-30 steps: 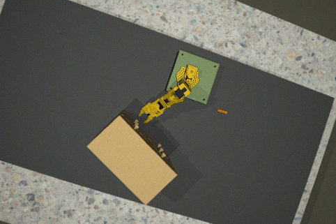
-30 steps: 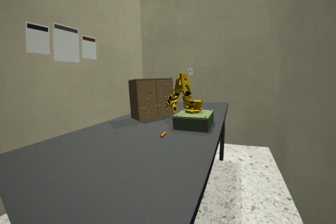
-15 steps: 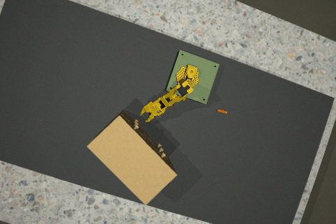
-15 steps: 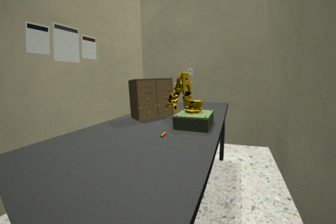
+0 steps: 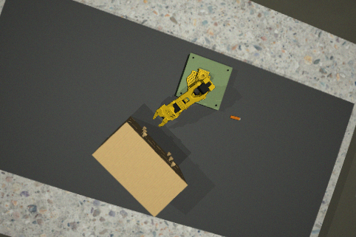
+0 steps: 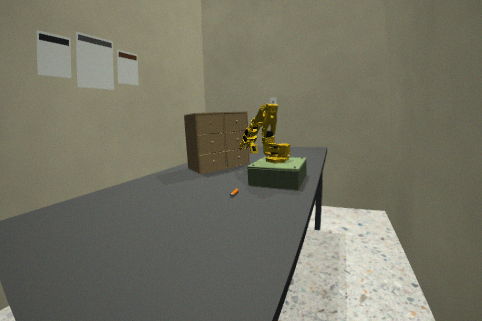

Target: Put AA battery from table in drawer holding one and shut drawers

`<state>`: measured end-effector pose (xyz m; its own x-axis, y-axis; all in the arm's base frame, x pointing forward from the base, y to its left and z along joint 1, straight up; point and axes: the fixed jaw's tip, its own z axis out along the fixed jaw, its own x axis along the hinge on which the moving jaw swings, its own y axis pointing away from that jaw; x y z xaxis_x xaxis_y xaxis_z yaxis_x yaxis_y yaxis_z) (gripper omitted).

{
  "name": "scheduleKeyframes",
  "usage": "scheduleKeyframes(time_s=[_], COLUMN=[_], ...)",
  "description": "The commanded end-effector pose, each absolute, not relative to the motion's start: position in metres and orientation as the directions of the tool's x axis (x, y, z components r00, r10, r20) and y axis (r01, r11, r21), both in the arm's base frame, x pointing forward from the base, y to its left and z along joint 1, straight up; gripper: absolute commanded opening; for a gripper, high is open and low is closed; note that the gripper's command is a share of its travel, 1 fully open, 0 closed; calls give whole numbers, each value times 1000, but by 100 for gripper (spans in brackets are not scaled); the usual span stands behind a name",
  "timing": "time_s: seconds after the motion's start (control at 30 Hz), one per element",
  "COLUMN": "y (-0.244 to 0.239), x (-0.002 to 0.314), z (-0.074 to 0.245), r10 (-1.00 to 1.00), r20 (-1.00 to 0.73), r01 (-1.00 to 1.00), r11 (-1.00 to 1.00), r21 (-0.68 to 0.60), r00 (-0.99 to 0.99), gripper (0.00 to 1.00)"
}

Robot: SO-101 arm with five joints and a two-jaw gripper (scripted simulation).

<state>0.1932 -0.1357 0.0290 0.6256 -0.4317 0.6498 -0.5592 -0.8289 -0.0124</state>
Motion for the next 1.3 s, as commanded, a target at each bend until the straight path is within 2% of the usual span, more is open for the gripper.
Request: scheduleKeyframes(time_s=[0.0,0.9,1.27], y=[-128,-86,-86], x=[185,123,123], z=[37,49,49], r10=[-443,-496,-496], r20=[632,498,498], r01=[-558,-560,-560], r11=[-829,-828,-828], r21=[-20,-23,-23], r00=[636,712,712], gripper=[21,21,21])
